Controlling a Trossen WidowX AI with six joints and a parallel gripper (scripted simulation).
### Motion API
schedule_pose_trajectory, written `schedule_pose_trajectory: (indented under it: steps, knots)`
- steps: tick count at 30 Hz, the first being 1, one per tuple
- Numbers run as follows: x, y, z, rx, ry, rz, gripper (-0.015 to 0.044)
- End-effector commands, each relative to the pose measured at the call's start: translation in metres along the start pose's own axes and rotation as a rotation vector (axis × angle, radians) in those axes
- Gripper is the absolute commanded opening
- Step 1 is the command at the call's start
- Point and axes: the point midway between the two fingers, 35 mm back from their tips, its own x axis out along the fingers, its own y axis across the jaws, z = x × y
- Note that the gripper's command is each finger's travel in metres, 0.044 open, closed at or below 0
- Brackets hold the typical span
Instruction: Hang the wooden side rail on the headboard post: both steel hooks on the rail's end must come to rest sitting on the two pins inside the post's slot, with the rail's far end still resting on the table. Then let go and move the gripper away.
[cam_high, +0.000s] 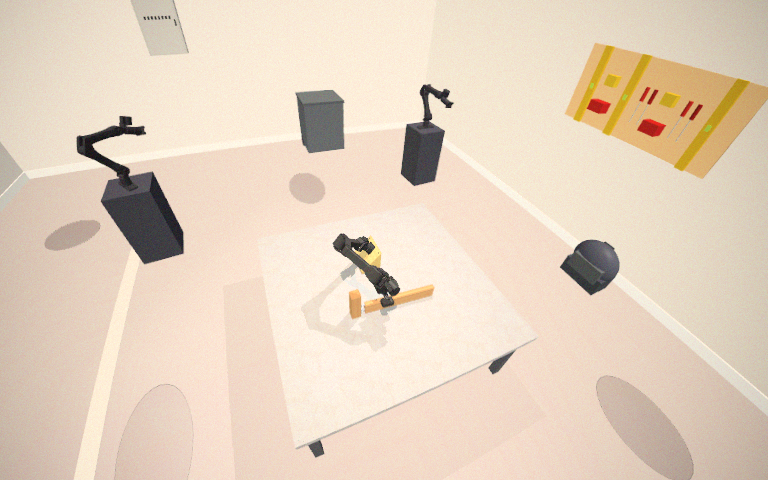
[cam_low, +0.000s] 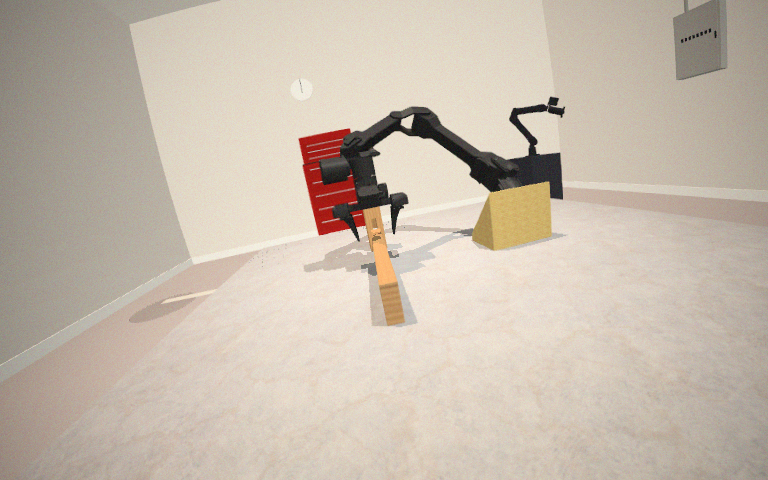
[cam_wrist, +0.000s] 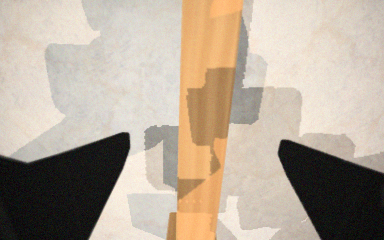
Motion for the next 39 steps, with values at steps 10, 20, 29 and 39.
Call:
schedule_pose_trajectory:
  steps: [10, 20, 29, 39]
  knots:
    - [0.02, 0.0, 0.0, -0.005, 0.005, 0.0, 0.044]
    - [0.036, 0.001, -0.001, -0.005, 0.007, 0.0, 0.044]
    - [0.048, 0.002, -0.002, -0.005, 0.009, 0.0, 0.044]
    - [0.048, 0.002, -0.002, -0.005, 0.009, 0.0, 0.0177]
